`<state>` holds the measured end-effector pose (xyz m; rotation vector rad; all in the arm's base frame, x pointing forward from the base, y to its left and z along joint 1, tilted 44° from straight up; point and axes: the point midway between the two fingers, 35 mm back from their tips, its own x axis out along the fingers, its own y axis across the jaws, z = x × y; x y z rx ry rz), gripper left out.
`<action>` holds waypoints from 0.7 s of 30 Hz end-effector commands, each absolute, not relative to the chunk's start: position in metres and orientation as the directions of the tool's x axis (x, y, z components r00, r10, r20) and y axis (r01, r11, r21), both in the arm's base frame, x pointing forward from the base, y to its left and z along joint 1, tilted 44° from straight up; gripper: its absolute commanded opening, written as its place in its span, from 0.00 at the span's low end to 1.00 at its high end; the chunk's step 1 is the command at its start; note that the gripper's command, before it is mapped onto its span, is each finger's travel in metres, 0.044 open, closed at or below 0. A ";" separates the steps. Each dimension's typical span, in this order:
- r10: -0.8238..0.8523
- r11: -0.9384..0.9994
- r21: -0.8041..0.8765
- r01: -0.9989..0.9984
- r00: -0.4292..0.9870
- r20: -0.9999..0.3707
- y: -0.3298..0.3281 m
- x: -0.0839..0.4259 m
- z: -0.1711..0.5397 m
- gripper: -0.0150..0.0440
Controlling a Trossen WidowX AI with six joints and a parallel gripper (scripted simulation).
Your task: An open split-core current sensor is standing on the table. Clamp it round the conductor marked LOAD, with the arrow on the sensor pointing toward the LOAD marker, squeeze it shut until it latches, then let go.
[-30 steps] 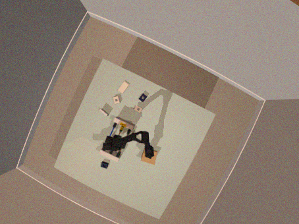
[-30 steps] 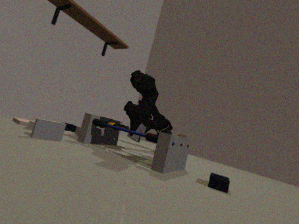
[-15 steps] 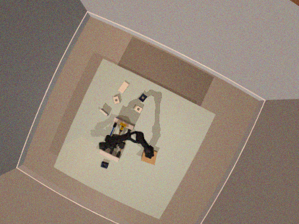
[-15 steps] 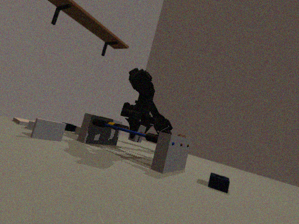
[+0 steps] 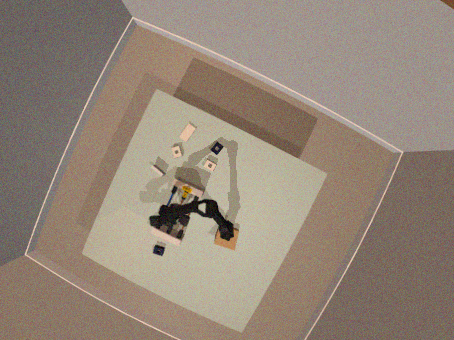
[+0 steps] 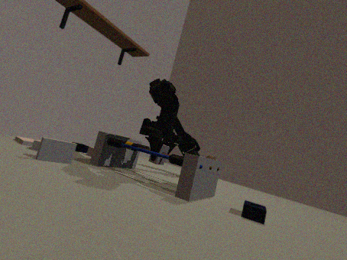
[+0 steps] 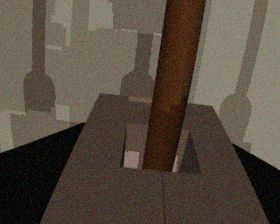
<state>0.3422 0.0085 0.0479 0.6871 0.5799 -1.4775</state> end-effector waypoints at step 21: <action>-0.684 -0.037 0.071 0.997 0.026 -0.729 0.005 0.344 0.044 0.70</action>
